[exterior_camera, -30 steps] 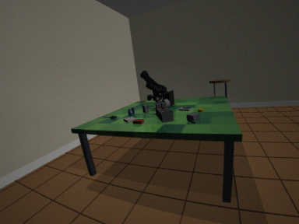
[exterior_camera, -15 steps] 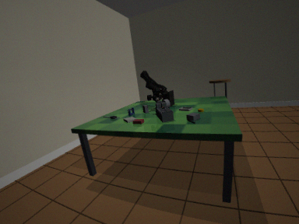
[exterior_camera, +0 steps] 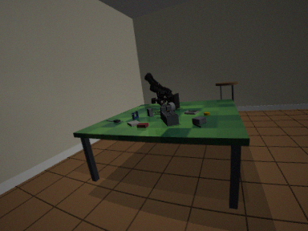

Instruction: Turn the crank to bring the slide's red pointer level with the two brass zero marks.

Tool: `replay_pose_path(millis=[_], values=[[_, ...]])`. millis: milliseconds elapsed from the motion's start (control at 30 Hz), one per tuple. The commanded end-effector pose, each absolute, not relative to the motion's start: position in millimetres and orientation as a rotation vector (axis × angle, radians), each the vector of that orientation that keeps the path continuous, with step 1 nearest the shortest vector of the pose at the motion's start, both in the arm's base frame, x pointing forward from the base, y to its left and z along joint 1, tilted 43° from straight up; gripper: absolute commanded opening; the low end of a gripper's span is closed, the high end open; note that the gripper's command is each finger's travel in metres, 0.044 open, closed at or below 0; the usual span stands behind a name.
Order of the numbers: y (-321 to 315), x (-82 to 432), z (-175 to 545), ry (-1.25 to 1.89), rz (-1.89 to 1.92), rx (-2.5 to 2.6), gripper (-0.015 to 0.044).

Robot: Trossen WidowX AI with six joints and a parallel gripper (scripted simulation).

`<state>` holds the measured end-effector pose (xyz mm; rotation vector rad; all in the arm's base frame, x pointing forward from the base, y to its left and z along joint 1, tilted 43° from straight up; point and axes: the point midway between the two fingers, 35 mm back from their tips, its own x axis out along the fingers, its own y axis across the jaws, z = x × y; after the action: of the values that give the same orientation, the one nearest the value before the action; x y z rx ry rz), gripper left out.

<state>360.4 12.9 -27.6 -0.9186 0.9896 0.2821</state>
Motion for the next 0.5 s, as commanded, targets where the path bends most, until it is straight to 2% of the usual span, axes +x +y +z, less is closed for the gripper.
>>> replay_pose_path(millis=[0, 467], values=[[6.5, 365.6, -23.2, 0.981, 0.257, -0.917, 0.0], [1.7, 368.0, -22.9, 0.981, 0.257, -0.917, 0.0]])
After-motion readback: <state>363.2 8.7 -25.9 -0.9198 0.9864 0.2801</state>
